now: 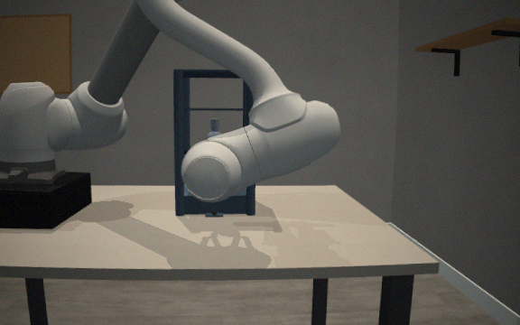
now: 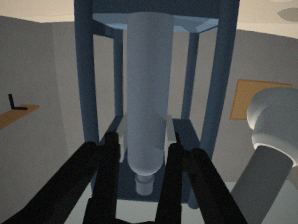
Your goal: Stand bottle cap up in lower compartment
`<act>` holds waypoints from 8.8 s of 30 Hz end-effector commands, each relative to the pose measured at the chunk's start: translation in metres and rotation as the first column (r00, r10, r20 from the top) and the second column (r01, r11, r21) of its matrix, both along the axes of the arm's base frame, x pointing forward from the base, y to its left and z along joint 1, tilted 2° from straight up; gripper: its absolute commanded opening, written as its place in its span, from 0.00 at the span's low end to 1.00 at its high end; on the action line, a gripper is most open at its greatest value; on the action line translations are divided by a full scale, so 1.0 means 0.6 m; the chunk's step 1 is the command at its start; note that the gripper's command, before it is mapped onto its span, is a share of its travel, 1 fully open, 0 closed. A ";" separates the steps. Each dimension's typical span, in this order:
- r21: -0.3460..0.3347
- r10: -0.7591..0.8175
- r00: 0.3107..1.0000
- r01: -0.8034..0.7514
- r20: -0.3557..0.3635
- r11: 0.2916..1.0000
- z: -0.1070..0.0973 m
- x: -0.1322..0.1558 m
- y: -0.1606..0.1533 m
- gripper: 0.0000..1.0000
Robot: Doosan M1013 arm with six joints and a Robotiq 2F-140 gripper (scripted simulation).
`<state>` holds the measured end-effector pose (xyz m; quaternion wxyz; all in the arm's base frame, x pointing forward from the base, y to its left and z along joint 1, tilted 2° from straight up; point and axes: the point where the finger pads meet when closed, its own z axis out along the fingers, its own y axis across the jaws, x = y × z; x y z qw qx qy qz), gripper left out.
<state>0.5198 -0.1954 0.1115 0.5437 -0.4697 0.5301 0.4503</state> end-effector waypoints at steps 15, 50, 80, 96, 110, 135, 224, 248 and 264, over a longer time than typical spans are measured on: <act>-0.007 -0.002 1.000 0.002 0.003 1.000 0.001 0.000 0.015 0.00; -0.007 -0.002 1.000 0.002 0.003 1.000 0.000 0.021 0.151 0.00; -0.007 -0.002 1.000 0.002 0.003 1.000 -0.001 0.033 0.224 0.00; -0.007 -0.002 1.000 0.002 0.003 1.000 -0.001 0.033 0.225 0.00; -0.007 -0.002 1.000 0.002 0.003 1.000 -0.001 0.033 0.225 0.00; -0.007 -0.002 1.000 0.002 0.003 1.000 -0.001 0.033 0.226 0.00; -0.007 -0.002 1.000 0.002 0.003 1.000 -0.033 0.034 0.226 0.36; -0.008 -0.002 1.000 0.002 0.003 1.000 -0.033 0.033 0.219 0.36; -0.008 -0.002 1.000 0.002 0.003 1.000 -0.033 0.031 0.203 0.36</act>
